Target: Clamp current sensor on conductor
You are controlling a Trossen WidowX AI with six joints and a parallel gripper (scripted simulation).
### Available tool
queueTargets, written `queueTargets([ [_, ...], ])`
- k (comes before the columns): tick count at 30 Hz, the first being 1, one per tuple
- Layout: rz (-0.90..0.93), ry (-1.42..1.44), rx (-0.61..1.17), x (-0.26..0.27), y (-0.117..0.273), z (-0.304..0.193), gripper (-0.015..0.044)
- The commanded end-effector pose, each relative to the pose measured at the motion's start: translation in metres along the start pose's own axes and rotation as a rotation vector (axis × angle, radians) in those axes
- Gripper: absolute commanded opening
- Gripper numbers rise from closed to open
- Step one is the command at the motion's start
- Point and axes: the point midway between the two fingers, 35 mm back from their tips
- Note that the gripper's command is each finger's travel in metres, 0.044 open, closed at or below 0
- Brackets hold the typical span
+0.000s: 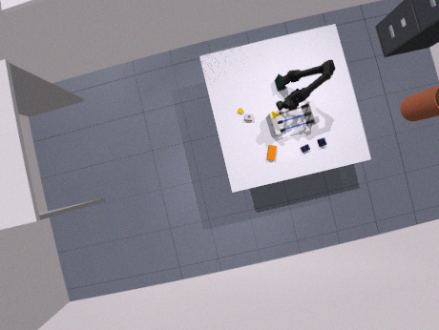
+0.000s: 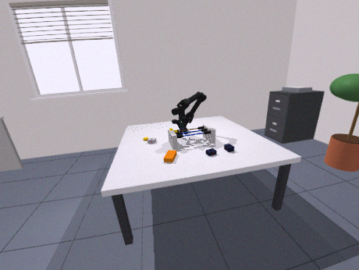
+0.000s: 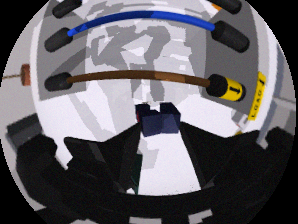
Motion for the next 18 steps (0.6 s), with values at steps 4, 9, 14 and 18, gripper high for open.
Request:
queueTargets([
  [4,-0.007,0.001,-0.001,-0.002,0.032,0.000,0.0000],
  [9,-0.005,0.000,-0.002,-0.001,0.057,-0.001,0.0000],
  [14,-0.002,-0.001,-0.003,0.003,0.079,-0.004,0.0000],
  [18,-0.004,-0.033,-0.008,0.002,0.080,-0.003,0.0000],
])
Point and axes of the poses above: the point midway between the two fingers, 35 mm back from their tips, its own y axis back along the fingers, its own x axis across the jaws, z = x × y, and after that the axes turned 10 degrees about y, right-handed
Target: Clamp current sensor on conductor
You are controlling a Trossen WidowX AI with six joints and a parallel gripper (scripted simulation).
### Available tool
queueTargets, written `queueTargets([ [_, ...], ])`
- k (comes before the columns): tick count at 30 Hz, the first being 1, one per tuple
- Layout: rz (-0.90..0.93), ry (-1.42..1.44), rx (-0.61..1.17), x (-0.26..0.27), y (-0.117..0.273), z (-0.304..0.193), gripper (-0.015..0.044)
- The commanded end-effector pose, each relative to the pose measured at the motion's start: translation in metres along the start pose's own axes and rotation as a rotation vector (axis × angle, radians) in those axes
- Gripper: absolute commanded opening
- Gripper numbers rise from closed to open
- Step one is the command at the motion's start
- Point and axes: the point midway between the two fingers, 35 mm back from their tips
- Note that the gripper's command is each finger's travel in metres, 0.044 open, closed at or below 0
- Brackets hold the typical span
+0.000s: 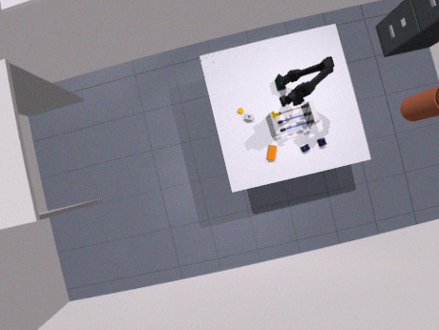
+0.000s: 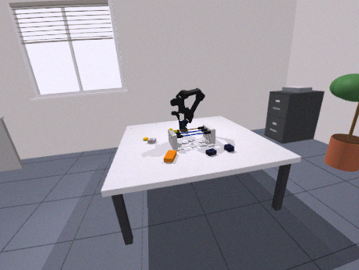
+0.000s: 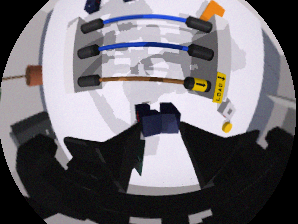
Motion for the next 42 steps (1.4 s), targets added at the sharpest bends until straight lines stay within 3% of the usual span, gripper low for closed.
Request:
queueTargets([
  [1,-0.002,-0.042,-0.003,0.000,0.002,0.000,0.0000],
  [42,0.092,-1.380,-0.213,-0.007,0.002,0.026,0.0000],
])
Point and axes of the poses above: the point midway between the two fingers, 35 mm back from their tips, its own y axis back along the fingers, its own x axis across the jaws, z = x × y, and after that the axes turned 10 degrees about y, right-handed
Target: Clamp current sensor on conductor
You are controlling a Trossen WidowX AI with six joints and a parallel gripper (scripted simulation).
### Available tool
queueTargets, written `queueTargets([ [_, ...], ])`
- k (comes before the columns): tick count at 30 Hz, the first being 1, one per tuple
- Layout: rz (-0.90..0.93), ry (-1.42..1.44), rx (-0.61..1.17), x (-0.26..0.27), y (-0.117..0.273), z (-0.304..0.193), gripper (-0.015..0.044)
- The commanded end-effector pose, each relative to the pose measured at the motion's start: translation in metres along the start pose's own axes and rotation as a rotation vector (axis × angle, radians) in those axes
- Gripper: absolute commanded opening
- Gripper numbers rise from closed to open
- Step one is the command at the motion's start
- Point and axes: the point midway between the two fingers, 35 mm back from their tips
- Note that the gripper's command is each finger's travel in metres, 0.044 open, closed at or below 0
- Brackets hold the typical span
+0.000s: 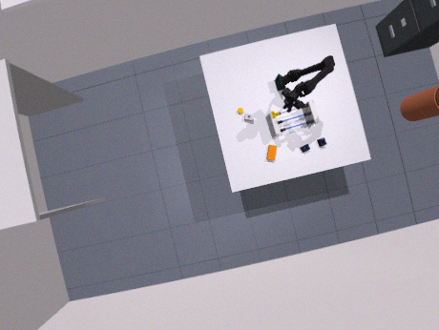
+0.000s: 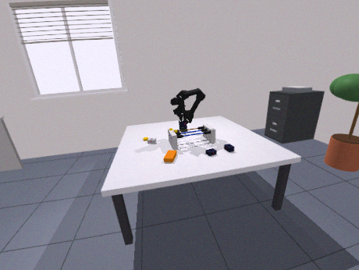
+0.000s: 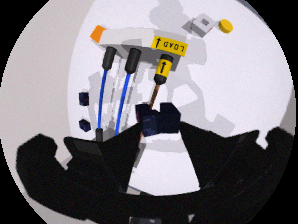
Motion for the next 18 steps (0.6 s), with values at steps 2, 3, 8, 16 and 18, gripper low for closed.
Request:
queueTargets([
  [2,0.025,-0.140,-0.011,0.0031,0.0002,0.0015,0.0000],
  [3,0.030,-0.172,-0.013,0.0037,0.0002,0.0018,0.0000],
  [8,0.054,-0.330,-0.018,0.0065,0.0000,0.0031,0.0000],
  [16,0.058,-0.352,-0.019,0.0074,-0.0054,0.0039,0.0000],
  [18,0.058,-0.352,-0.019,0.0076,-0.0086,0.0043,0.0000],
])
Point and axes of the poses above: the point midway between the two fingers, 35 mm back from their tips, its own y axis back along the fingers, its own x axis across the jaws, z = x × y, and after that the axes turned 10 degrees about y, right-handed
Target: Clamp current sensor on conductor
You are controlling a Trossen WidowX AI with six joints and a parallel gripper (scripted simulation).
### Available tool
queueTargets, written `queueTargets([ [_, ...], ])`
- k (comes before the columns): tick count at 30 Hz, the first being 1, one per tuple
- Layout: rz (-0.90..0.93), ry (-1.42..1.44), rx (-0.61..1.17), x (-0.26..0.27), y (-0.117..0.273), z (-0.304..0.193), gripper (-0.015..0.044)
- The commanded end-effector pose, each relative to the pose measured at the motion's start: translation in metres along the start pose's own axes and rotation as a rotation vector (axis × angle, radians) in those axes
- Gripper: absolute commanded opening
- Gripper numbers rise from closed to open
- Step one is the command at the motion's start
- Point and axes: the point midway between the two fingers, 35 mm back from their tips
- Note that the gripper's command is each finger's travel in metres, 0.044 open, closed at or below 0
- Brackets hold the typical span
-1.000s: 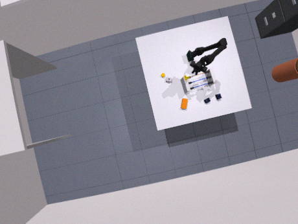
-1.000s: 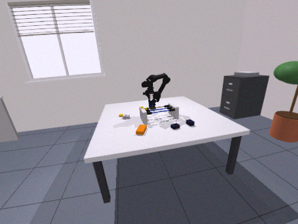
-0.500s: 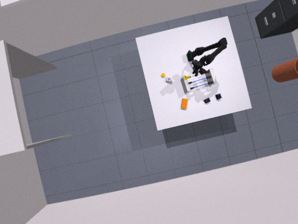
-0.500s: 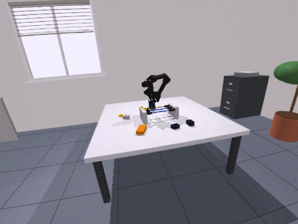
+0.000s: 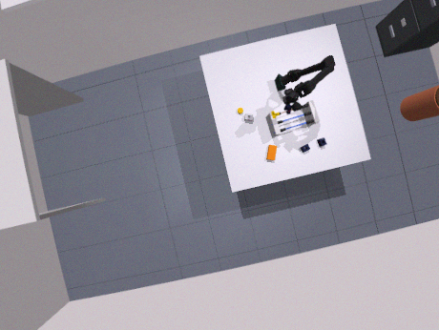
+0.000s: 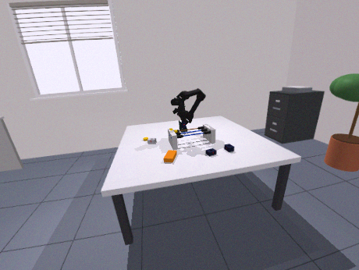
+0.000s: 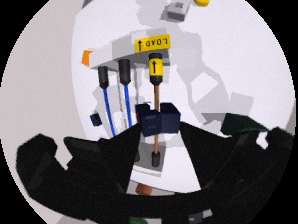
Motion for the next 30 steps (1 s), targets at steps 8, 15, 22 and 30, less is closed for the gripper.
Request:
queueTargets([
  [8,0.006,-0.004,-0.001,0.001,-0.016,0.001,0.0000],
  [15,0.006,-0.004,-0.001,0.002,-0.027,0.000,0.0000],
  [22,0.007,-0.004,0.000,0.001,-0.039,0.000,0.0000],
  [30,0.001,-0.001,0.001,0.001,-0.042,0.000,0.0000],
])
Point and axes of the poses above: the point midway between the two fingers, 35 mm back from their tips, its own y axis back along the fingers, its own x axis across the jaws, z = x × y, and after that the axes turned 10 degrees about y, right-handed
